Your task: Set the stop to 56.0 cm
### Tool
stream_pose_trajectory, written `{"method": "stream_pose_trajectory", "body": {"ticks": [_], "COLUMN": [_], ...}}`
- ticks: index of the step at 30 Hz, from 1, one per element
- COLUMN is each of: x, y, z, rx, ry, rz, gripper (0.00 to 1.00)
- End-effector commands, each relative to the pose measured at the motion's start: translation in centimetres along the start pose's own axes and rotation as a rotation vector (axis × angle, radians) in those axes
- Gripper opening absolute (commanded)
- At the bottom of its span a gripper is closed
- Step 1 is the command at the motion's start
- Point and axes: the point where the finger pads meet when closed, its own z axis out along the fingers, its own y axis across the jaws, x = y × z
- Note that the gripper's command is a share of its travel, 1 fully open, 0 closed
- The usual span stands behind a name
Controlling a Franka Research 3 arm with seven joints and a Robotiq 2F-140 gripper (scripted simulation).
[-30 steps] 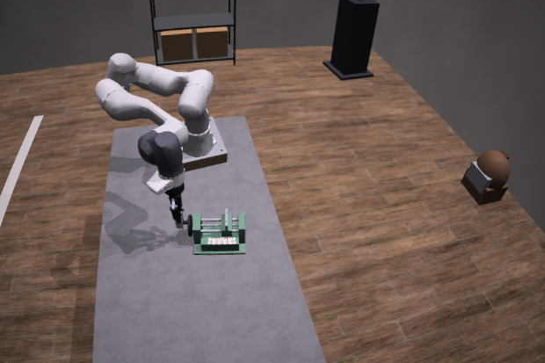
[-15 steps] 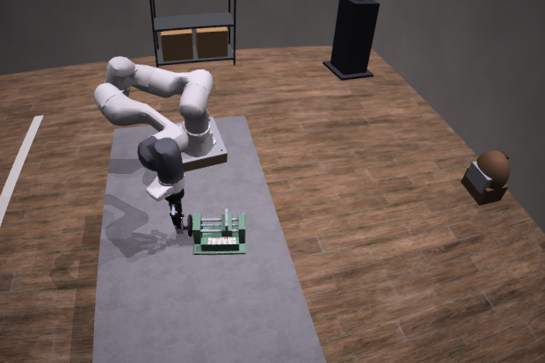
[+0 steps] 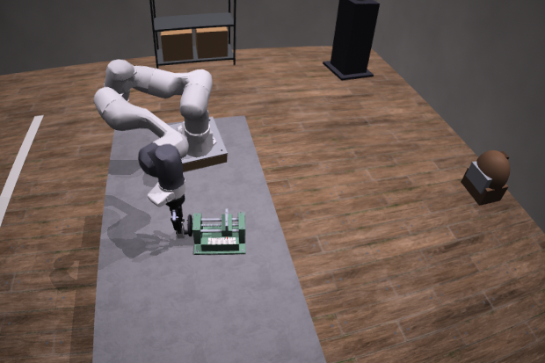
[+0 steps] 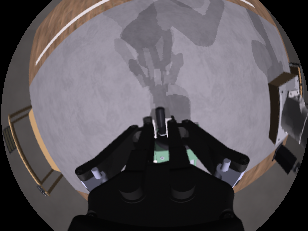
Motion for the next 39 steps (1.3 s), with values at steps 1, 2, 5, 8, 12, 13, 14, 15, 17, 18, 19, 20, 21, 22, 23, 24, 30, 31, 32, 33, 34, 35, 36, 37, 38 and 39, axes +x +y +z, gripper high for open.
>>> {"method": "stream_pose_trajectory", "body": {"ticks": [1, 2, 5, 8, 12, 13, 14, 15, 17, 18, 19, 20, 21, 22, 23, 24, 30, 31, 32, 33, 34, 35, 36, 37, 38, 39], "x": [-0.1, -0.1, -0.1, -0.1, -0.1, -0.1, -0.1, -0.1, -0.1, -0.1, -0.1, -0.1, -0.1, -0.1, -0.1, -0.1, -0.1, -0.1, -0.1, -0.1, -0.1, -0.1, -0.1, -0.1, -0.1, -0.1], "y": [0.4, 0.6, 1.0, 1.3, 2.1, 2.3, 2.5, 2.6, 3.0, 3.2, 3.4, 3.6, 3.7, 3.7, 3.7, 3.9, 4.9, 5.0, 5.2, 5.3, 5.4, 5.5, 5.6, 5.7, 5.8, 5.8], "z": [1.0, 1.2, 1.5, 1.8, 2.1, 2.2, 2.2, 2.2, 2.2, 2.2, 2.2, 2.2, 2.1, 2.1, 2.1, 2.1, 1.5, 1.3, 1.2, 1.0, 0.8, 0.6, 0.4, 0.2, 0.0, 0.0], "rx": [-0.001, -0.001, -0.001, -0.001, -0.001, -0.001, -0.001, -0.001, -0.001, -0.001, -0.001, -0.001, -0.001, -0.001, -0.001, -0.001, -0.001, -0.001, -0.001, -0.001, -0.001, -0.001, -0.001, -0.001, -0.001, -0.001], "ry": [0.001, 0.001, 0.001, 0.001, 0.001, 0.001, 0.001, 0.001, 0.001, 0.001, 0.001, 0.001, 0.001, 0.001, 0.001, 0.001, 0.001, 0.001, 0.001, 0.001, 0.001, 0.001, 0.001, 0.001, 0.001, 0.001], "rz": [0.004, 0.004, 0.004, 0.004, 0.004, 0.004, 0.004, 0.004, 0.004, 0.004, 0.004, 0.004, 0.004, 0.004, 0.004, 0.004, 0.004, 0.004, 0.004, 0.004, 0.004, 0.004, 0.004, 0.004, 0.004, 0.004], "gripper": [0.04, 0.04, 0.04, 0.04, 0.04, 0.04, 0.04, 0.04, 0.04, 0.04, 0.04, 0.04, 0.04, 0.04, 0.04, 0.04, 0.04, 0.04, 0.04, 0.04, 0.04, 0.04, 0.04, 0.04, 0.04, 0.04]}}
